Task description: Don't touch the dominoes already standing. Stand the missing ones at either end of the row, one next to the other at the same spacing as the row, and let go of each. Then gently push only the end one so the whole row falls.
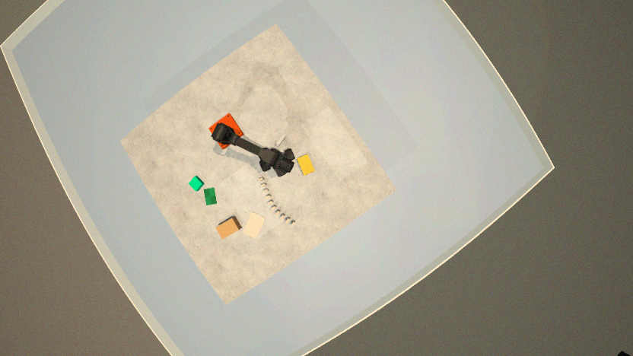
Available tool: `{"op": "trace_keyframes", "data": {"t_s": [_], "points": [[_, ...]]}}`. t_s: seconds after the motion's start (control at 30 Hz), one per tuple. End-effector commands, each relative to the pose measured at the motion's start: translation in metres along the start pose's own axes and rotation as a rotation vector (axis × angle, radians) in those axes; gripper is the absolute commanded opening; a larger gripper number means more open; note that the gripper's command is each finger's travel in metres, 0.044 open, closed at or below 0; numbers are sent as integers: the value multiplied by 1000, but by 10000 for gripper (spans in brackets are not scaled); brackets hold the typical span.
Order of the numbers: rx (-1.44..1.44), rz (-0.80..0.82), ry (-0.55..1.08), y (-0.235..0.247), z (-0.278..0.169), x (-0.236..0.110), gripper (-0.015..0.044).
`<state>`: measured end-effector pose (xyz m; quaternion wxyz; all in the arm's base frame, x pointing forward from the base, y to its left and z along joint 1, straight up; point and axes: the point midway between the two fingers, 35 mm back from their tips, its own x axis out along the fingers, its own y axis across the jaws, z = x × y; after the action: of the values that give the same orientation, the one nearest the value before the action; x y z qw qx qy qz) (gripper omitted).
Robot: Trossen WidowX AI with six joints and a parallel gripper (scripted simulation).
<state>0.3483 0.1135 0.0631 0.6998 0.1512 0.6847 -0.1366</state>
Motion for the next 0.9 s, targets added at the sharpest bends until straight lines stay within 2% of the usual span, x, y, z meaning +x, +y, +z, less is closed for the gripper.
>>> {"op": "trace_keyframes", "data": {"t_s": [0.0,0.53,0.87], "points": [[5,-5,1,-2,-1,12,440],[5,-5,1,-2,-2,27,440],[5,-5,1,-2,-2,27,177]]}}
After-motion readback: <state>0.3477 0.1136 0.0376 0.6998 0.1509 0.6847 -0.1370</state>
